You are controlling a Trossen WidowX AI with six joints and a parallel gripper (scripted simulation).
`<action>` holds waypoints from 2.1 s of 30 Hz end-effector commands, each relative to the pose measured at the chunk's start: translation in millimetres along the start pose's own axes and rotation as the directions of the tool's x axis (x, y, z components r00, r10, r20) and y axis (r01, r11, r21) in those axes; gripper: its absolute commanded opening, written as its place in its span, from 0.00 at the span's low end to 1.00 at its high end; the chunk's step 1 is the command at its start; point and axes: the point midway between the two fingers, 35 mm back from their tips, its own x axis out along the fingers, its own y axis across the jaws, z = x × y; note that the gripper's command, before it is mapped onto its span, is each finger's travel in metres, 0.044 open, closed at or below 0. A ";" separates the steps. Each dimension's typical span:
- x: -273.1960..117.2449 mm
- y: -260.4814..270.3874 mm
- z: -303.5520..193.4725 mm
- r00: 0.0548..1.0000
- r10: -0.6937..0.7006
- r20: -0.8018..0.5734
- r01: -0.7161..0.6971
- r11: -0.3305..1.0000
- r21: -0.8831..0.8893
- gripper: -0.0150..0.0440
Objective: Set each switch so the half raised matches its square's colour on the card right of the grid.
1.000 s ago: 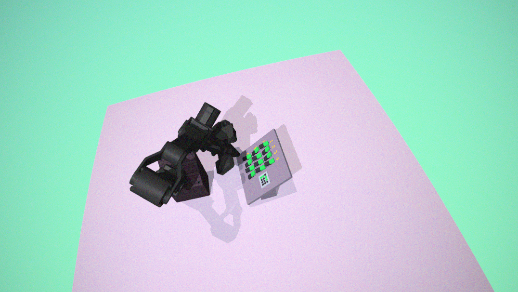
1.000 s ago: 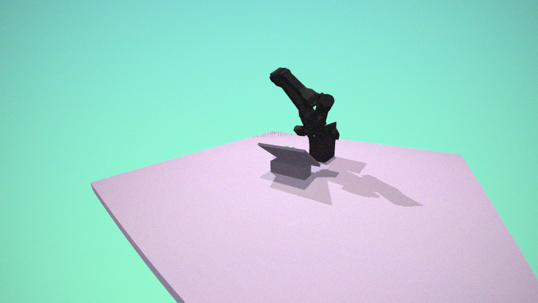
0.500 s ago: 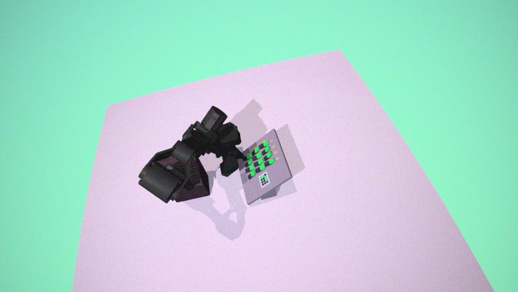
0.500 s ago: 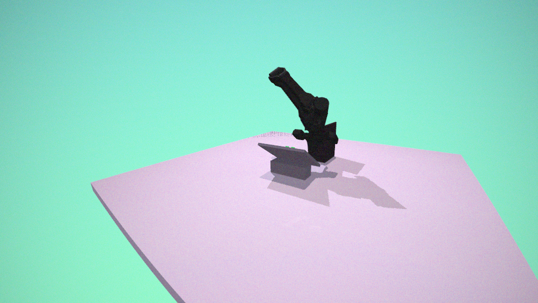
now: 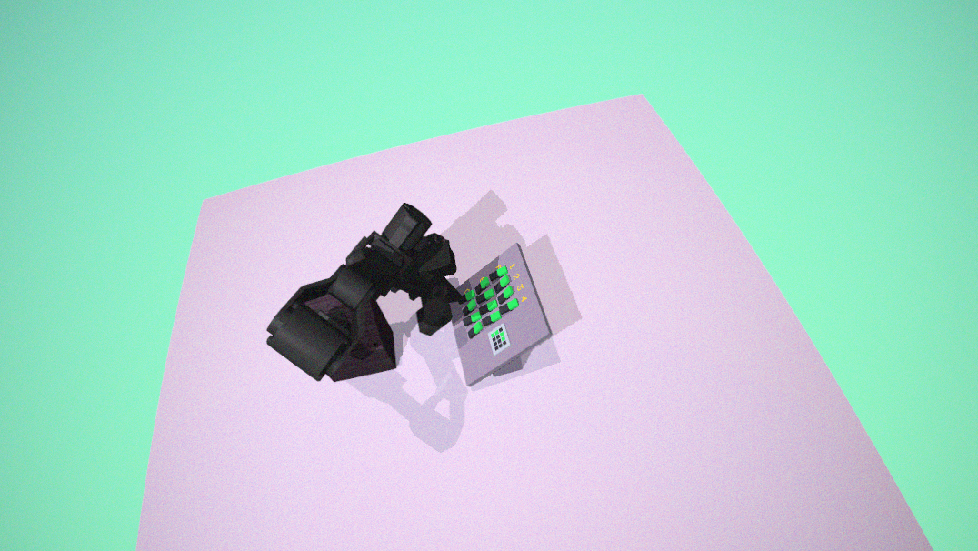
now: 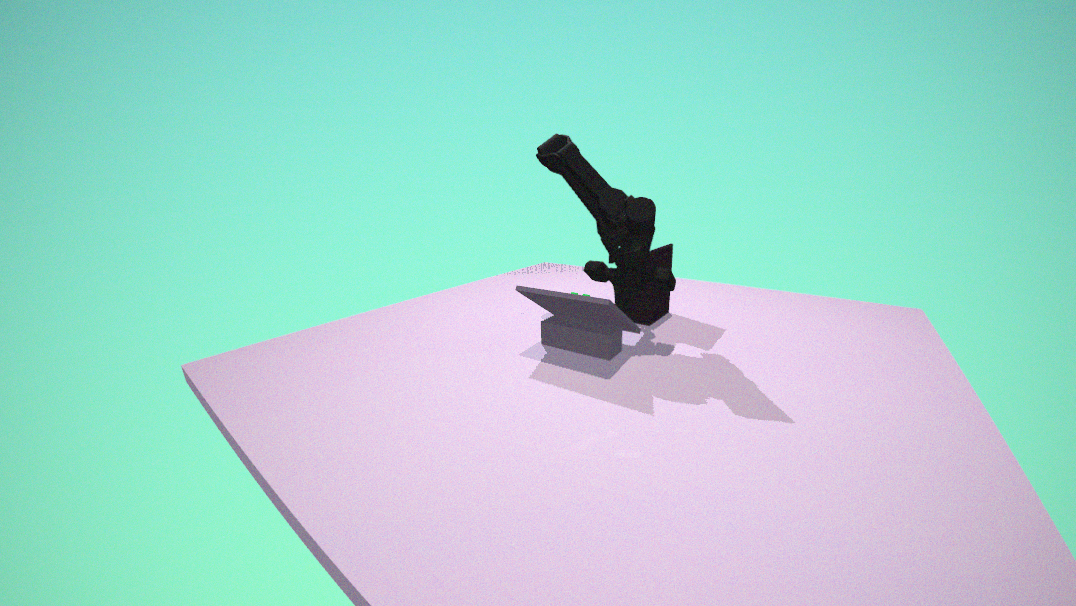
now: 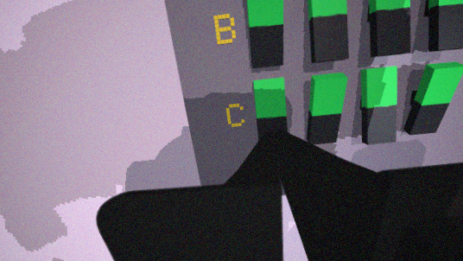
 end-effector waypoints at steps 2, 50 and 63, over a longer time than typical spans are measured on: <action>0.2 -0.1 -0.4 1.000 0.000 0.000 0.000 1.000 -0.003 0.25; 5.8 -0.2 -0.6 1.000 0.000 0.000 0.000 1.000 -0.004 0.25; -58.4 1.5 2.2 1.000 0.006 -0.028 -0.006 1.000 -0.003 0.25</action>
